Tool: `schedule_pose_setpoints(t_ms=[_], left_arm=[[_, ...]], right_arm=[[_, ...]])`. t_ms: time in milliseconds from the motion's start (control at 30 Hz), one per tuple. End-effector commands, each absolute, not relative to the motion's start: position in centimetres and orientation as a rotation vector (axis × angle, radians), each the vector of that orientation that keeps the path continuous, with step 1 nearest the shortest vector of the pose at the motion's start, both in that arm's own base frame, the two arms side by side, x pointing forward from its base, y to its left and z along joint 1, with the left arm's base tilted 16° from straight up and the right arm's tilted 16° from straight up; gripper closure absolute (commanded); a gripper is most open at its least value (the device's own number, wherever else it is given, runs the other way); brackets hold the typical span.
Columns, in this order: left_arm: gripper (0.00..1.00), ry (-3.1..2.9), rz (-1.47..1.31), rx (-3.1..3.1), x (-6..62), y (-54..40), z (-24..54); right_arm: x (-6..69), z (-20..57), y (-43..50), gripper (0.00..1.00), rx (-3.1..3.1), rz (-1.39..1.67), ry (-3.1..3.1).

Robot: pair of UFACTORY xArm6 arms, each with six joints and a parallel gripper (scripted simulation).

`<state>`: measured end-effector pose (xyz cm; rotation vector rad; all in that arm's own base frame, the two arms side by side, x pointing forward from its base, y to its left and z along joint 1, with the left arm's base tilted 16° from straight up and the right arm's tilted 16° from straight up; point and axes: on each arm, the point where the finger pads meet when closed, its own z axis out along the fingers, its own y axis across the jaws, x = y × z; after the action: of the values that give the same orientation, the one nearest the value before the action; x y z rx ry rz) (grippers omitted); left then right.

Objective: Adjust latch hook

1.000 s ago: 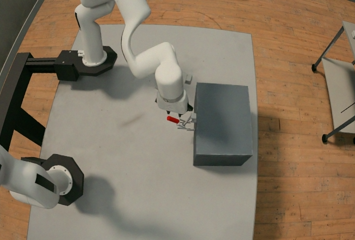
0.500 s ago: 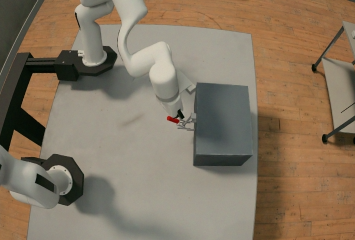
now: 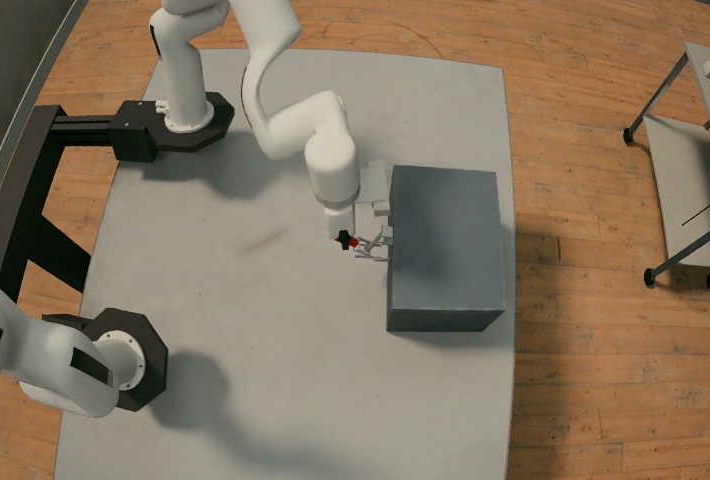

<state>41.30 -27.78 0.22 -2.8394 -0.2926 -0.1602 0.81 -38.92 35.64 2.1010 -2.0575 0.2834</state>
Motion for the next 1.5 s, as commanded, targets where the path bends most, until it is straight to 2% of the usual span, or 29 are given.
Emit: schedule_pose_setpoints(t_ms=[0, 933, 967, 1467], left_arm=[[0.59, -0.12, -0.073, -2.868, 41.6, -27.4, -1.9], [0.59, -0.12, -0.073, -2.868, 41.7, -26.3, -5.6], [0.81, -0.12, -0.073, -2.868, 41.7, -26.3, -5.6], [0.81, -0.12, -0.073, -2.868, 41.7, -26.3, -5.6]], right_arm=[[0.8, 35.8, -39.0, 0.0, 2.098, 0.288, -2.055], [0.8, 35.8, -39.0, 0.0, 2.098, 0.288, -2.055], [0.8, 35.8, -39.0, 0.0, 2.098, 0.288, -2.055], [0.8, 35.8, -39.0, 0.0, 2.098, 0.288, -2.055]])
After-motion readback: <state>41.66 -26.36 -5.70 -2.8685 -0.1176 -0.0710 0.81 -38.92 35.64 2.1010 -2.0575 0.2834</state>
